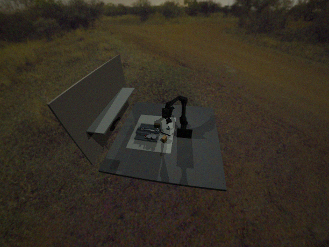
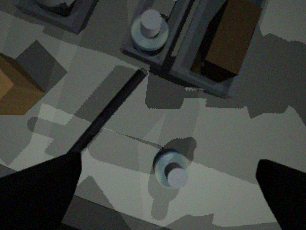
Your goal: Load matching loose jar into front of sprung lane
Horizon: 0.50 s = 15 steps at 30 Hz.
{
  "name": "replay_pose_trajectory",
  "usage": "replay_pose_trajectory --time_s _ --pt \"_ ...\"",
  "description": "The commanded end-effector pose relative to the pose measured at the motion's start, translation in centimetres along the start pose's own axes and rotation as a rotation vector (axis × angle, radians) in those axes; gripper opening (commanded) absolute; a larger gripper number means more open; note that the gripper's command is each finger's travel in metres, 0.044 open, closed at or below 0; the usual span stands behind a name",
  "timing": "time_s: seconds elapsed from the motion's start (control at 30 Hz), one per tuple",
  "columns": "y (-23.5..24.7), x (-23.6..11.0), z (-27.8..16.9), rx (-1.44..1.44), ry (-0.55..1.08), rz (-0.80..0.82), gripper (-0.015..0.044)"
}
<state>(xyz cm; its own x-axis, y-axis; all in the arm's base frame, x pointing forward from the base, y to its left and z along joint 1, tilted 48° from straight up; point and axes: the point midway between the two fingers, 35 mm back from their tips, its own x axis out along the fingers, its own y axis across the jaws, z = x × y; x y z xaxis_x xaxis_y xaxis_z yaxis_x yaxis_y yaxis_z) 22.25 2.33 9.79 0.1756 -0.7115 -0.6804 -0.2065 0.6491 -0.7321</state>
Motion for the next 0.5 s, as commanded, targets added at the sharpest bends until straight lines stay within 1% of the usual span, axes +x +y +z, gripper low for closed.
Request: replay_pose_trajectory --time_s 0.0,0.07,0.4,0.47 --pt "-1.5 4.5 -3.4 0.287 0.243 -0.008 0.0440" --pt "-1.6 5.0 -3.9 0.329 0.277 -0.011 0.0440" --pt "-2.1 5.0 -3.9 0.329 0.277 -0.012 0.0440" --pt "-2.1 5.7 -4.1 0.329 0.276 -0.011 0.0440"
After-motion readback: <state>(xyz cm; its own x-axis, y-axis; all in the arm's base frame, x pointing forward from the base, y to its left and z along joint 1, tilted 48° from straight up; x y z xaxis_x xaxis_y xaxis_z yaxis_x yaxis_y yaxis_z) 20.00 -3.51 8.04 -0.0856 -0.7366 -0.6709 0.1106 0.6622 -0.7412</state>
